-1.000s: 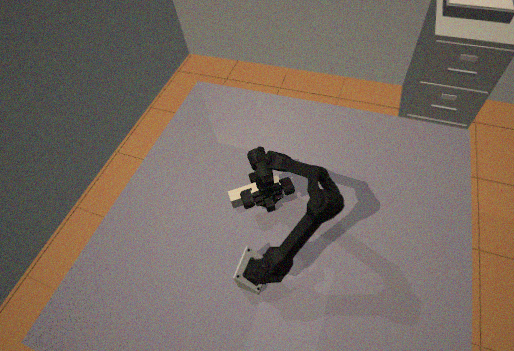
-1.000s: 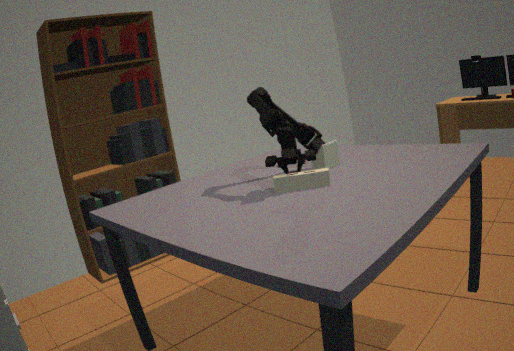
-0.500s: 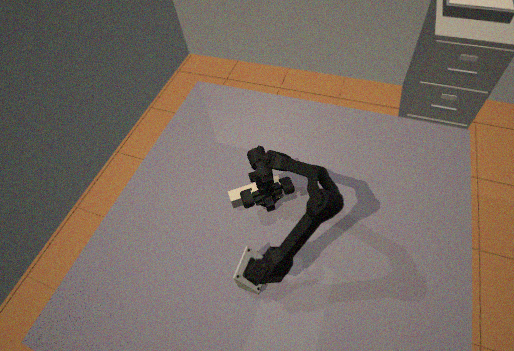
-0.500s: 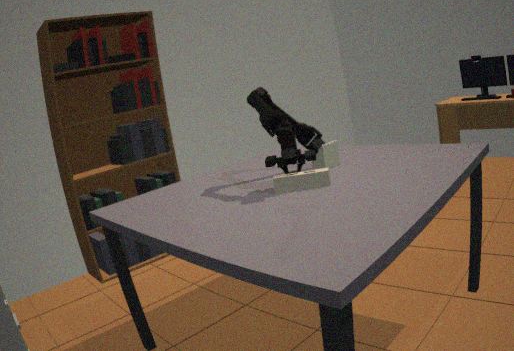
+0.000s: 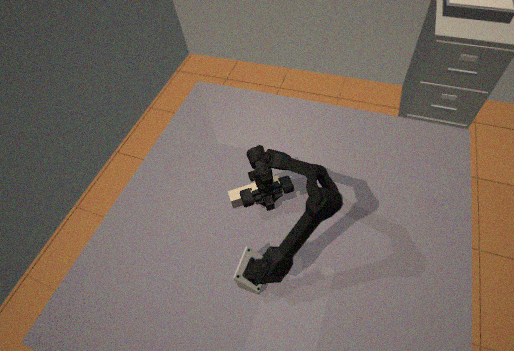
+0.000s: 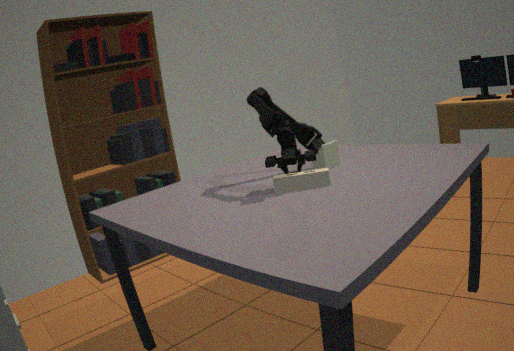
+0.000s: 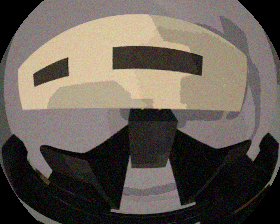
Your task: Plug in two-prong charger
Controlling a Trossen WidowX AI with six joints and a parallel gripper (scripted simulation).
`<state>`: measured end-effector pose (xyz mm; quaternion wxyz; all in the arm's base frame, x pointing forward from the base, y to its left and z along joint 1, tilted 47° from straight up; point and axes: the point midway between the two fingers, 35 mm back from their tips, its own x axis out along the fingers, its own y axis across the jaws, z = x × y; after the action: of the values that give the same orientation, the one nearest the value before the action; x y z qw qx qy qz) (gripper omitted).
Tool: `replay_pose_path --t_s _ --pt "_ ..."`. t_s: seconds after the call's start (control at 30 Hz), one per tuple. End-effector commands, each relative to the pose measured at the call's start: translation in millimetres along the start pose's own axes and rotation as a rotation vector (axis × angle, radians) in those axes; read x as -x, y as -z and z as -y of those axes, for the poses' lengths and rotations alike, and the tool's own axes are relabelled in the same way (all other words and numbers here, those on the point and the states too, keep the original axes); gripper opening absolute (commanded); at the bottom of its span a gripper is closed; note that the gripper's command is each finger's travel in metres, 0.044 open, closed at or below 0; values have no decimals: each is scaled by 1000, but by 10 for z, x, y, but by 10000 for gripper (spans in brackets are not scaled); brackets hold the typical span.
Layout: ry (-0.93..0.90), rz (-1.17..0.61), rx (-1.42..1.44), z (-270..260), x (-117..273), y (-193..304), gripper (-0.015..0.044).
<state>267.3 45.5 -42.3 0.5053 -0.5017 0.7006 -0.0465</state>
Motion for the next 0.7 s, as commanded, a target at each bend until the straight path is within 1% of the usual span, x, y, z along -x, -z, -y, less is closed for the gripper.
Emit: replay_pose_path --t_s 0.0,0.67 --pt "-4 1 -6 -5 5 -19 0" --pt "-4 1 -6 -2 13 -80 0"
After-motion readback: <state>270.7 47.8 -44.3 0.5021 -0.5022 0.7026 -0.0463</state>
